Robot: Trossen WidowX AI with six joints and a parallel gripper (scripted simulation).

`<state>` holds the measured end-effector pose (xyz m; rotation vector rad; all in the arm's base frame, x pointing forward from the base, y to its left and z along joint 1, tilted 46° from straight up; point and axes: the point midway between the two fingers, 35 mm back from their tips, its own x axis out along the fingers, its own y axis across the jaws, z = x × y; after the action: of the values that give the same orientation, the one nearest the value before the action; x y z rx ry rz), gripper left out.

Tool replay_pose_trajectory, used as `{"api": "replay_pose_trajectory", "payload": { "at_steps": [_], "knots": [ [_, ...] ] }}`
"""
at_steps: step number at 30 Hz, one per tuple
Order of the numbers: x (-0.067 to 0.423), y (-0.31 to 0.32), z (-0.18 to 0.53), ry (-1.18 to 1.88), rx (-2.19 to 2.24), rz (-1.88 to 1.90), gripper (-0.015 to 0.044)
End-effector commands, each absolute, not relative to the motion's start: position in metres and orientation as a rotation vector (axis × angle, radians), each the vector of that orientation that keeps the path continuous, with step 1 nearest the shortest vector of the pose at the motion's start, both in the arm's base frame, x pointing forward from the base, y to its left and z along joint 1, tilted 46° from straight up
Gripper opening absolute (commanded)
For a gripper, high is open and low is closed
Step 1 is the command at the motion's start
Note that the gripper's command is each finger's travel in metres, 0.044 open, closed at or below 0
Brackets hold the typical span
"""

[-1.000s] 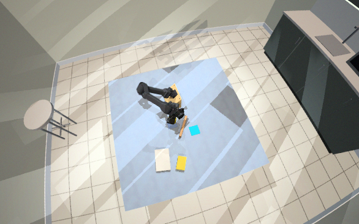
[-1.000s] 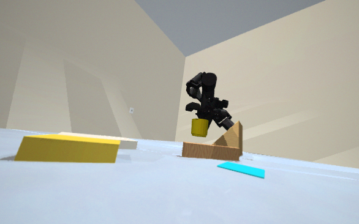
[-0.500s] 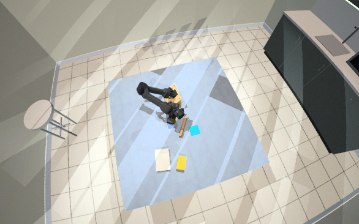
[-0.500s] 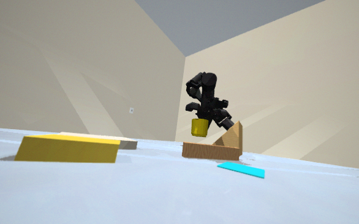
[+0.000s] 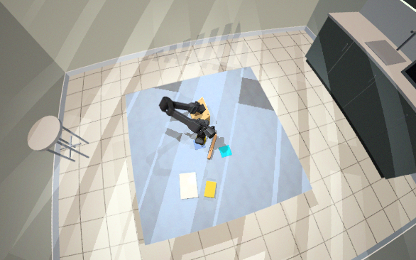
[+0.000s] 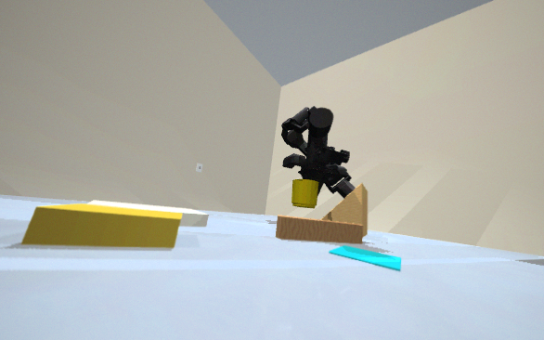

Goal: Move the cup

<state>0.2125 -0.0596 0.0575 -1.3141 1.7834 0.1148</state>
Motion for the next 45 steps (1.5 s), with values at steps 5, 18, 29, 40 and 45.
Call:
{"api": "replay_pose_trajectory", "payload": {
  "at_steps": [5, 18, 29, 40, 45],
  "knots": [
    [0.223, -0.052, 0.05, 1.78, -1.307, 0.112, 0.0],
    [0.237, -0.04, 0.038, 1.778, -1.305, 0.111, 0.0],
    [0.25, -0.03, 0.029, 1.777, -1.304, 0.111, 0.0],
    [0.262, -0.02, 0.018, 1.776, -1.303, 0.111, 0.0],
    [0.268, -0.015, 0.014, 1.776, -1.303, 0.111, 0.0]
  ]
}}
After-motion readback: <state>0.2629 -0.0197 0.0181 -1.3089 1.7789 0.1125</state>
